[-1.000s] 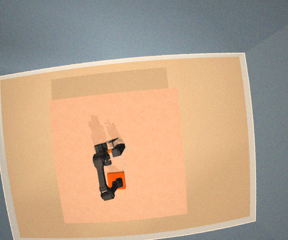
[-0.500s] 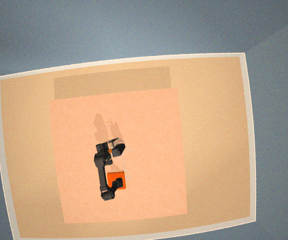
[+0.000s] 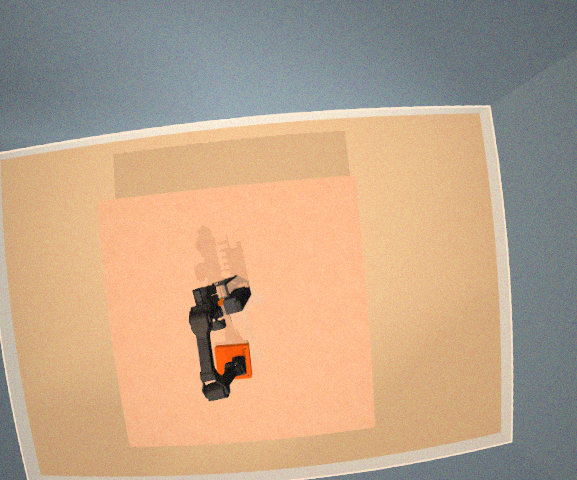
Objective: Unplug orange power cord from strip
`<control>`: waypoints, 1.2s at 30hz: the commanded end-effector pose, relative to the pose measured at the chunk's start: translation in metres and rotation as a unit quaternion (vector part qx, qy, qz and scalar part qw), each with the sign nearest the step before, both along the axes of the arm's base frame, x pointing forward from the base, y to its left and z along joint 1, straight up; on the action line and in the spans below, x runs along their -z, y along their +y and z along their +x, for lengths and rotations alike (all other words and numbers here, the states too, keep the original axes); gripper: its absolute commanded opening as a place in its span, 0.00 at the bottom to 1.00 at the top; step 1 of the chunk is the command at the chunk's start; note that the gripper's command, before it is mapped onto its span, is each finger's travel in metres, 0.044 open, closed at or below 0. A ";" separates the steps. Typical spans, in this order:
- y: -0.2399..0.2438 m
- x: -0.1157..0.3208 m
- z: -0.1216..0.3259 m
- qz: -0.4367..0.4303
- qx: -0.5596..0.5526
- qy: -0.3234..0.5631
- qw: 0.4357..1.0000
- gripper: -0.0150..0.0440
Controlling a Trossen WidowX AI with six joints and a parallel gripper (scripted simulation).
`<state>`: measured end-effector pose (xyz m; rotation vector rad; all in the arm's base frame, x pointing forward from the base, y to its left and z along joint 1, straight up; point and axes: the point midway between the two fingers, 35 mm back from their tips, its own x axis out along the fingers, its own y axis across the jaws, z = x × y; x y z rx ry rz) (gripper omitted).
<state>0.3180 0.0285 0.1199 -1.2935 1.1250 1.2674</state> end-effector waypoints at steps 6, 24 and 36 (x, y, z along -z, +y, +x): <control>0.000 0.000 0.001 0.000 0.001 -0.002 1.000 0.25; 0.027 -0.001 0.000 0.000 0.000 -0.001 1.000 0.25; 0.046 -0.002 -0.003 0.000 0.000 -0.001 1.000 0.25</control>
